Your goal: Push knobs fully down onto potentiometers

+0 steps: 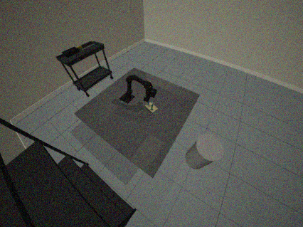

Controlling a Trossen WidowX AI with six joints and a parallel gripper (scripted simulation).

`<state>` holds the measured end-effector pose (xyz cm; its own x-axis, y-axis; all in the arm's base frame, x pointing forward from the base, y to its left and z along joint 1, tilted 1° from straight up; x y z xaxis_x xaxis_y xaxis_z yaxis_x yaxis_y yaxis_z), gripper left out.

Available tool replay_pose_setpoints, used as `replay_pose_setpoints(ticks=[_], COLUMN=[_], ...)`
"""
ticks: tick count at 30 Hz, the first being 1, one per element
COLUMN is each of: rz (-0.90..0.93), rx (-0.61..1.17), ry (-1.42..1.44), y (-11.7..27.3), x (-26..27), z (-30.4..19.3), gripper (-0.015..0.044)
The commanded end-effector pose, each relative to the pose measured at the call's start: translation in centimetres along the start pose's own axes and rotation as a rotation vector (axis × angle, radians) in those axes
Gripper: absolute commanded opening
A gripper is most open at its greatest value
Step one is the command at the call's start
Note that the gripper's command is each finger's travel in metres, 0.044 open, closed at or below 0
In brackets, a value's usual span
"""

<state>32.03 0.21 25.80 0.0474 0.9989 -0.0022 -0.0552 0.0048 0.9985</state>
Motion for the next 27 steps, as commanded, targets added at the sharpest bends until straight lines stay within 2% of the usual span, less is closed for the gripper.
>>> replay_pose_setpoints(ticks=[1,5,27], rz=[0.009,0.009,0.009], rx=[0.012,0.012,0.012], ry=[-0.018,-0.018,-0.018], y=[-0.1,-1.9,-4.0], x=[0.1,0.1,0.1], z=[-0.4,-0.4,-0.4], gripper=[0.0,0.0,0.0])
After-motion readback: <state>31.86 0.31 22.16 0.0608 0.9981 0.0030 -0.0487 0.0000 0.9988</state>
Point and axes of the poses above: the point midway between the two fingers, 35 mm back from their tips, its own y axis back along the fingers, its own x axis across the jaws, z = x × y, the point moved 10 cm from there along y, back along the fingers, and after that the axes turned 12 degrees about -y, right-handed, at the moved point
